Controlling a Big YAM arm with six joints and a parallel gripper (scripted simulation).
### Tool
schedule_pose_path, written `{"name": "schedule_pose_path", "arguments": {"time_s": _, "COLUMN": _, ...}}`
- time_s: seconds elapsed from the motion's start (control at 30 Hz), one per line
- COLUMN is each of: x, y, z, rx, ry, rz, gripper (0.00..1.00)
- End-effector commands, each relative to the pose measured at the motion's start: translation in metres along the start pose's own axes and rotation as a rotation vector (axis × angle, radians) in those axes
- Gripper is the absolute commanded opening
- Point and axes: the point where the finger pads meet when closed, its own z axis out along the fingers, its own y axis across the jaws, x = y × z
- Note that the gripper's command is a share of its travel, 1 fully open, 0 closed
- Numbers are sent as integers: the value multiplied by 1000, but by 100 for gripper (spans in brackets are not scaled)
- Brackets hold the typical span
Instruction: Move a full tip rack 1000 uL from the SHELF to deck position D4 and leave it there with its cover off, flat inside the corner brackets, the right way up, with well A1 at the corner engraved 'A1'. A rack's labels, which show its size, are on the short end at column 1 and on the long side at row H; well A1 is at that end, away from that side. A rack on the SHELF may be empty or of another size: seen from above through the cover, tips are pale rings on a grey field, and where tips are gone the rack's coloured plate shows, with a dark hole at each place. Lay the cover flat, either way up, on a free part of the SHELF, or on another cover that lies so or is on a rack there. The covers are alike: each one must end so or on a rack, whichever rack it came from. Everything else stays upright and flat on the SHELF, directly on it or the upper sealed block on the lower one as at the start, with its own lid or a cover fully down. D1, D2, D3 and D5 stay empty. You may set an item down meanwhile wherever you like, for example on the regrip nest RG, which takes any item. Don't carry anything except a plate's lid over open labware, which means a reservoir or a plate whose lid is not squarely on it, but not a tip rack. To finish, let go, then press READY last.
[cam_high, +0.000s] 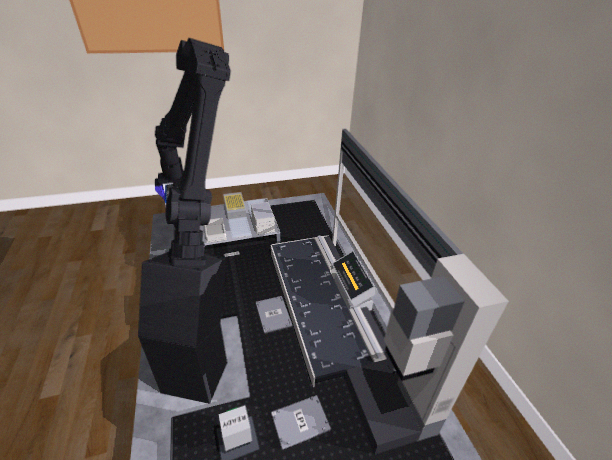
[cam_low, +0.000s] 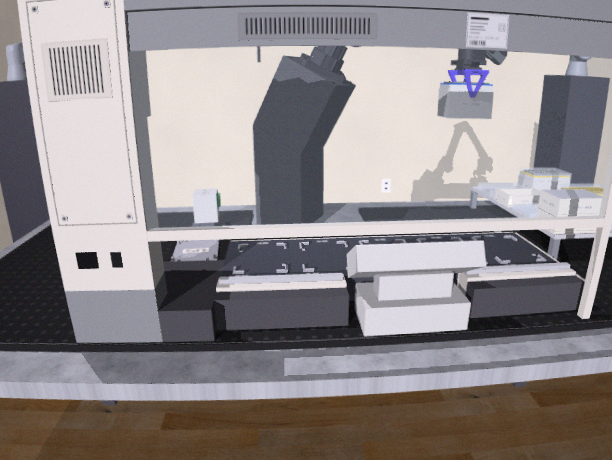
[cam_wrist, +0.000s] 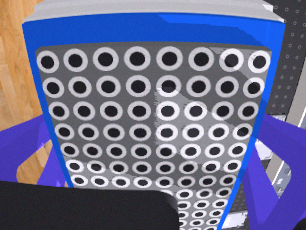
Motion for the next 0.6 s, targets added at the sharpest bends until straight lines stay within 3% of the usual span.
{"name": "schedule_pose_path", "arguments": {"time_s": 0.0, "x": -4, "y": 6, "z": -9, "rx": -10, "ry": -32, "rz": -2, "gripper": 0}}
{"name": "schedule_pose_path", "arguments": {"time_s": 0.17, "x": -21, "y": -30, "z": -17, "rx": -4, "ry": -64, "rz": 14, "gripper": 0}}
{"name": "schedule_pose_path", "arguments": {"time_s": 0.57, "x": -14, "y": -81, "z": -13, "rx": 4, "ry": -48, "rz": 6, "gripper": 0}}
